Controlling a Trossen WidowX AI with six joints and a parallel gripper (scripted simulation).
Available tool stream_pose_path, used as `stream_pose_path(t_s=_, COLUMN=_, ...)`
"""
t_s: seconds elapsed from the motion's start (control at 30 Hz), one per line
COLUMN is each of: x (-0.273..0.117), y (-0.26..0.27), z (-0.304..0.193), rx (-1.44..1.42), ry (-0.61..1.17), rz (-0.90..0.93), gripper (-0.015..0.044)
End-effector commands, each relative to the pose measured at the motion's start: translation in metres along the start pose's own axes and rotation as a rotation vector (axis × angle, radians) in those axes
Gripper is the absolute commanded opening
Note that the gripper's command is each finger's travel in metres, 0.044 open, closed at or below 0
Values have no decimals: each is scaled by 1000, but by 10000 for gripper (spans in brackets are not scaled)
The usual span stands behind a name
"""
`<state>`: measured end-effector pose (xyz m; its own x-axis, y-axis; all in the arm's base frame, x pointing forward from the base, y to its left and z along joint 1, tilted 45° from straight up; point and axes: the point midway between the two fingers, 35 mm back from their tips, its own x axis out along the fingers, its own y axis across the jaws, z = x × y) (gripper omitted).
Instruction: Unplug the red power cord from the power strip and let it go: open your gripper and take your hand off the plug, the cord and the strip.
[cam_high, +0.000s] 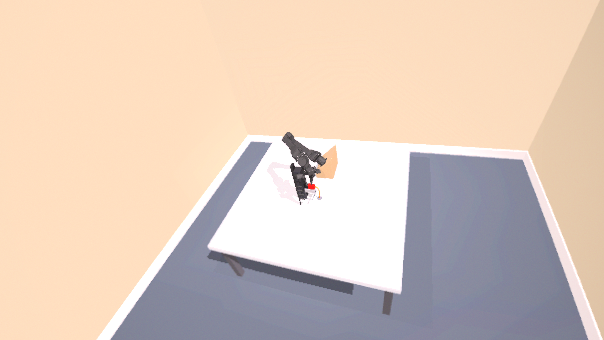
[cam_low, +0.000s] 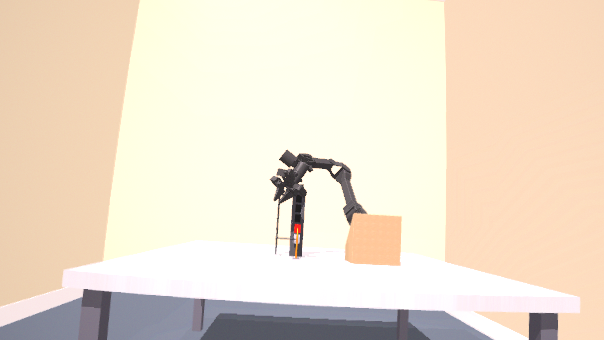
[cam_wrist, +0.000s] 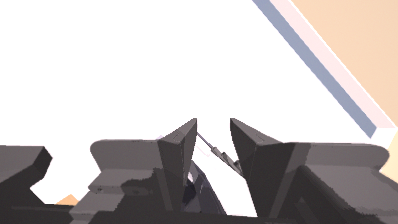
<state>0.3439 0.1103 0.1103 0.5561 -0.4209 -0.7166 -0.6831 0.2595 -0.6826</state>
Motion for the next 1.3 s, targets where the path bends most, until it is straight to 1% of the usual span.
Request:
stream_pose_path(t_s=0.0, x=27, y=60, z=-26, rx=-389, ry=218, rz=234, gripper=160)
stream_pose_path(t_s=0.1, x=36, y=90, z=-52, rx=-617, ry=359, rz=402, gripper=160)
stream_pose_path(t_s=0.17, x=37, y=96, z=-59, rx=-669, ry=391, rz=444, gripper=160)
stream_pose_path(t_s=0.63, x=37, y=93, z=-60, rx=-669, ry=391, rz=444, gripper=160)
stream_pose_path(t_s=1.27, x=30, y=73, z=-83, rx=-670, ry=392, rz=443, gripper=160)
